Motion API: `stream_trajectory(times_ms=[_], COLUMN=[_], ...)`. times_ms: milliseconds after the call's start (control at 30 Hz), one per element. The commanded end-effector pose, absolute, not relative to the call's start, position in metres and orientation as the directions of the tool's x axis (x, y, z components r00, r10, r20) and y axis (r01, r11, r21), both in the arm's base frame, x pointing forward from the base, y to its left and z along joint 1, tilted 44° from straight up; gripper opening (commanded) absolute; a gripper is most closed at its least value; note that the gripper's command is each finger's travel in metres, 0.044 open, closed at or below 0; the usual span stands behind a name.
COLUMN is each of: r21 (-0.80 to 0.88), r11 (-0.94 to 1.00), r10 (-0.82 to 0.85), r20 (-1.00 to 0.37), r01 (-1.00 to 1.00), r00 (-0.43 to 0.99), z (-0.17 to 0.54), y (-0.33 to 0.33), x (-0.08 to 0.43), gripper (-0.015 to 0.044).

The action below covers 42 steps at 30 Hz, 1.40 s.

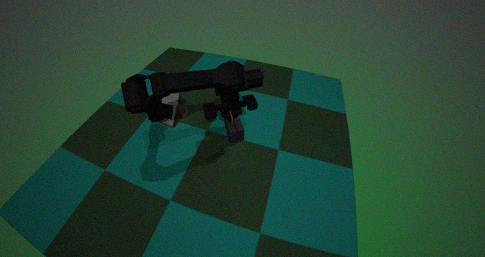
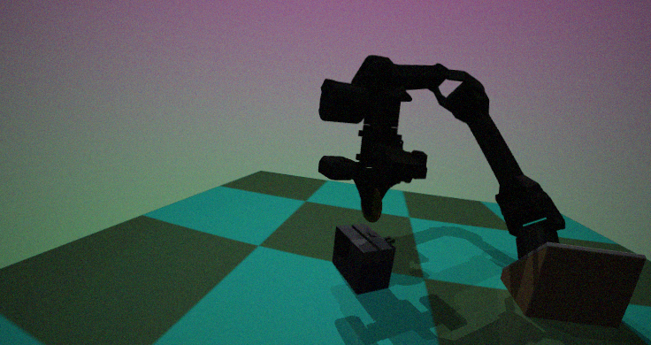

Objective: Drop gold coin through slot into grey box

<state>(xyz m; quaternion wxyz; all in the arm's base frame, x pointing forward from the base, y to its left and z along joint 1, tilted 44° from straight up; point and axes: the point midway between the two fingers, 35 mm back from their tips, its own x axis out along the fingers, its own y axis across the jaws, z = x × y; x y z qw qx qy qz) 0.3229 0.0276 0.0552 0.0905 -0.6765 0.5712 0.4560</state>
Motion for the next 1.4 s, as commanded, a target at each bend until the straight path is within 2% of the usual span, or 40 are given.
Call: stream_trajectory(times_ms=[0, 1367], r21=[0.39, 0.397], r11=[-0.331, -0.324], r10=[-0.687, -0.694], r20=[-0.724, -0.716], r01=[-0.859, -0.859], r00=[-0.064, -0.069], z=[0.0481, 0.0395], y=[0.0361, 0.0427], x=[0.3262, 0.328], gripper=[0.0, 0.0])
